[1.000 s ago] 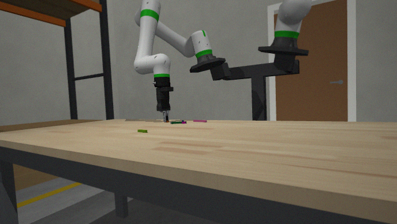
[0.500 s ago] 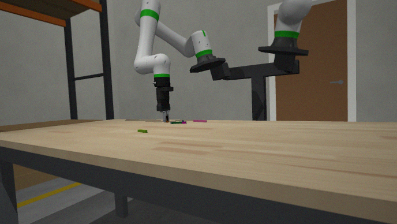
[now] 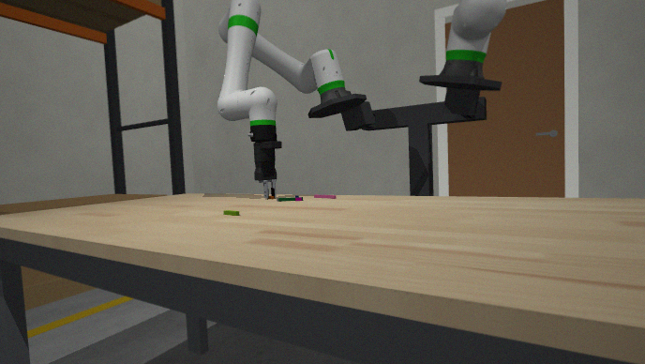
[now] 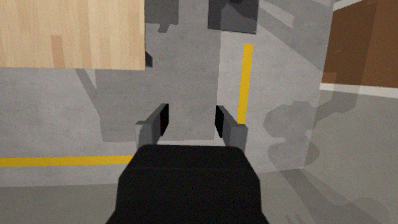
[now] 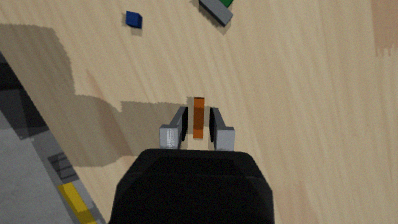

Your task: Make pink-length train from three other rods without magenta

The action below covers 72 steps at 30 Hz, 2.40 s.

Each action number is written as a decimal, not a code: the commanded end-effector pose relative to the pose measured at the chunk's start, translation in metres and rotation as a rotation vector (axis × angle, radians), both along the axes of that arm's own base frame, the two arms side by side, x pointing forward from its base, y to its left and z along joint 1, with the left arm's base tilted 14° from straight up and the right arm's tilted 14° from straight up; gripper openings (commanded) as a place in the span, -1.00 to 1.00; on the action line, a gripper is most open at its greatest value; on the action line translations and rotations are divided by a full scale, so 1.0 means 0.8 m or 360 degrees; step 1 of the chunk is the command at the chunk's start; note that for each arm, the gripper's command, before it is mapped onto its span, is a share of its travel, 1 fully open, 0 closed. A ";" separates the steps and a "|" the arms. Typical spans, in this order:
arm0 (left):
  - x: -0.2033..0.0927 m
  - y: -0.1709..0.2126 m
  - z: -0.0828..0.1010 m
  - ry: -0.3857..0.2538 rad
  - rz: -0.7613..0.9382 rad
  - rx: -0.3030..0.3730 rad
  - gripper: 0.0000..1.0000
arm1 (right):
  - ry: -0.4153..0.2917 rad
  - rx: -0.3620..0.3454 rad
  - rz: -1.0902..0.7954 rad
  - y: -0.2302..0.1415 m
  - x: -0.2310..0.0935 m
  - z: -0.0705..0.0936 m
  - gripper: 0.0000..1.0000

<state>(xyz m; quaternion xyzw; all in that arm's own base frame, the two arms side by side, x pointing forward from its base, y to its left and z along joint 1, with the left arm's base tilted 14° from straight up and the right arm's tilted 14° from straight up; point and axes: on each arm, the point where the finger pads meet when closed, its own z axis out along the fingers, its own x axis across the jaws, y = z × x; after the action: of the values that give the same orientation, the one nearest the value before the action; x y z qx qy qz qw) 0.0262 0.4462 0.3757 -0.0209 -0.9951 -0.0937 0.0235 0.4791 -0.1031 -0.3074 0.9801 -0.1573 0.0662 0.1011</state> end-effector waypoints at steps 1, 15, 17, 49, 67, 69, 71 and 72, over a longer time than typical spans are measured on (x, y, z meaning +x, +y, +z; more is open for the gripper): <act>0.000 0.000 0.001 0.0000 0.0000 0.0003 1.00 | -0.0002 0.0000 0.0000 0.000 0.001 0.001 0.07; 0.000 0.000 0.001 0.0000 0.0000 0.0003 1.00 | -0.0002 0.0000 0.0000 0.011 -0.004 0.049 0.07; 0.000 0.000 0.001 0.0000 0.0000 0.0003 1.00 | -0.0002 0.0000 0.0000 0.011 -0.004 0.049 0.07; 0.000 0.000 0.001 0.0000 0.0000 0.0003 1.00 | -0.0002 0.0000 0.0000 0.025 -0.010 0.110 1.00; 0.000 0.000 0.001 0.0000 0.0000 0.0003 1.00 | -0.0083 0.0039 -0.0367 0.045 -0.007 0.101 1.00; 0.000 0.000 0.001 0.0000 0.0000 0.0003 1.00 | -0.0102 0.0048 -0.0455 0.050 -0.007 0.099 1.00; 0.000 0.000 0.001 0.0000 0.0000 0.0003 1.00 | -0.0126 0.0059 -0.0564 0.055 -0.007 0.097 1.00; 0.000 0.000 0.001 0.0000 0.0000 0.0003 1.00 | -0.0135 0.0063 -0.0604 0.057 -0.007 0.096 1.00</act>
<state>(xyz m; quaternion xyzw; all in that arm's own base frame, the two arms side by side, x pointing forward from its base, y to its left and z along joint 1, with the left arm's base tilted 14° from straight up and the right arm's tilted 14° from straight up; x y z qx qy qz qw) 0.0262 0.4462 0.3757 -0.0209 -0.9951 -0.0937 0.0235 0.4724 -0.0659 -0.2274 0.9540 -0.2795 0.0724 0.0809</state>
